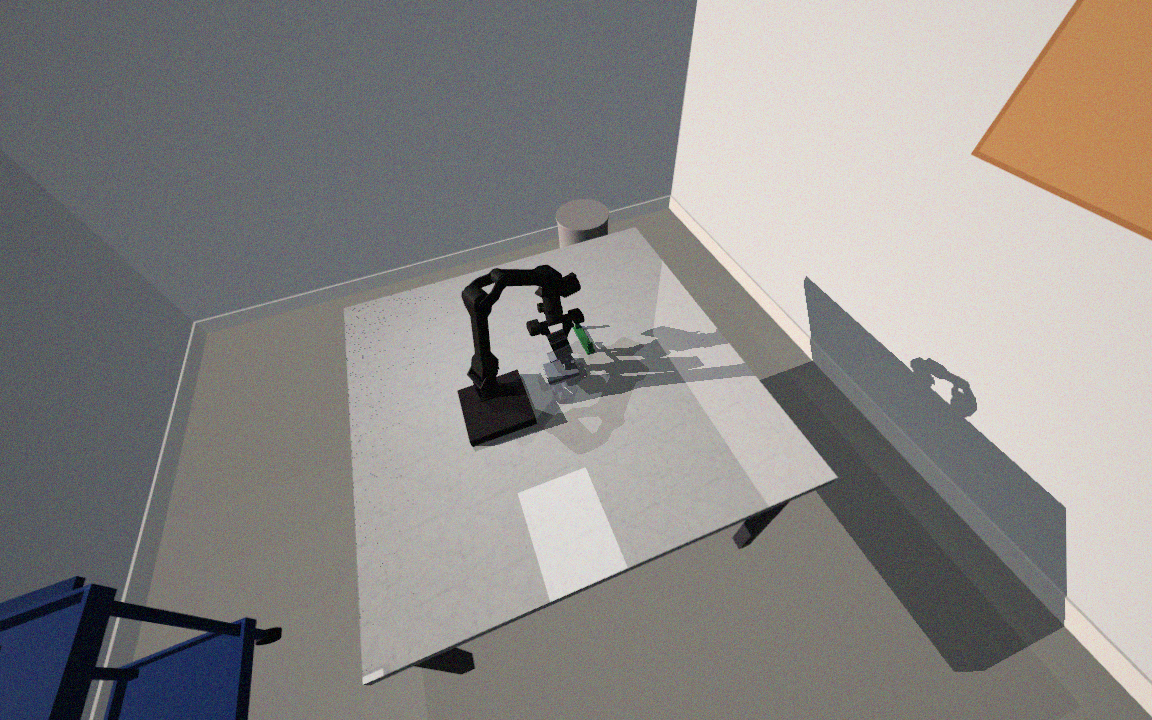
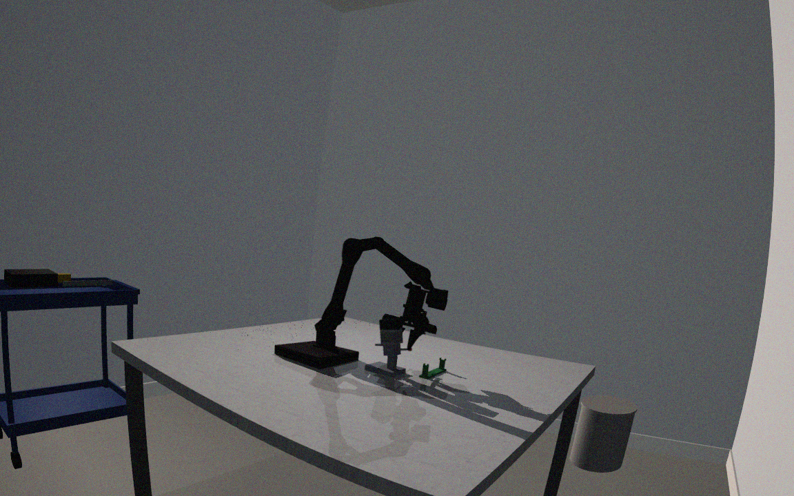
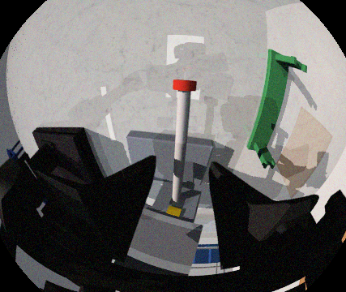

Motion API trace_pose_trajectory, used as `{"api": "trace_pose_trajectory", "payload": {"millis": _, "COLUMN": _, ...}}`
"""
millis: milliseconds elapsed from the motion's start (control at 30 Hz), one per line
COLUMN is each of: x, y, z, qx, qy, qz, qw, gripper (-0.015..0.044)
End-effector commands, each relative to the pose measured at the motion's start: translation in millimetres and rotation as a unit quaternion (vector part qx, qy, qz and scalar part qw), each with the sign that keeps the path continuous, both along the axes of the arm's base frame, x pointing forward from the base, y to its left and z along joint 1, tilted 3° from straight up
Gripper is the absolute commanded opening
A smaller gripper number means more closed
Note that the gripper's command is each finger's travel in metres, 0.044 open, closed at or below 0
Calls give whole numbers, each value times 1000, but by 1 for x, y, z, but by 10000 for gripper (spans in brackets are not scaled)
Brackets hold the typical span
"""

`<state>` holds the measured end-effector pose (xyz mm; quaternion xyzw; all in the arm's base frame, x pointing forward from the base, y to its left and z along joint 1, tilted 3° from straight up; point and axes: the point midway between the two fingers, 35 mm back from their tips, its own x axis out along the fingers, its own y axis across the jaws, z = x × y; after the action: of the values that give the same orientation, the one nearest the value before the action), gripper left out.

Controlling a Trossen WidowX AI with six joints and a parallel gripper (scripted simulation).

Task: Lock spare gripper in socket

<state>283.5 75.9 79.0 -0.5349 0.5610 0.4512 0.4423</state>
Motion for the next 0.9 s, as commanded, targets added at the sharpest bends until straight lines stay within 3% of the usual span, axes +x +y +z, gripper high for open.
{"api": "trace_pose_trajectory", "payload": {"millis": 0, "x": 0, "y": 5, "z": 7, "qx": 1, "qy": 0, "qz": -1, "qw": 1000, "gripper": 200}}
{"api": "trace_pose_trajectory", "payload": {"millis": 733, "x": 2, "y": 36, "z": 53, "qx": -3, "qy": -2, "qz": 8, "qw": 1000, "gripper": 200}}
{"api": "trace_pose_trajectory", "payload": {"millis": 867, "x": 2, "y": 32, "z": 48, "qx": -4, "qy": -2, "qz": 9, "qw": 1000, "gripper": 305}}
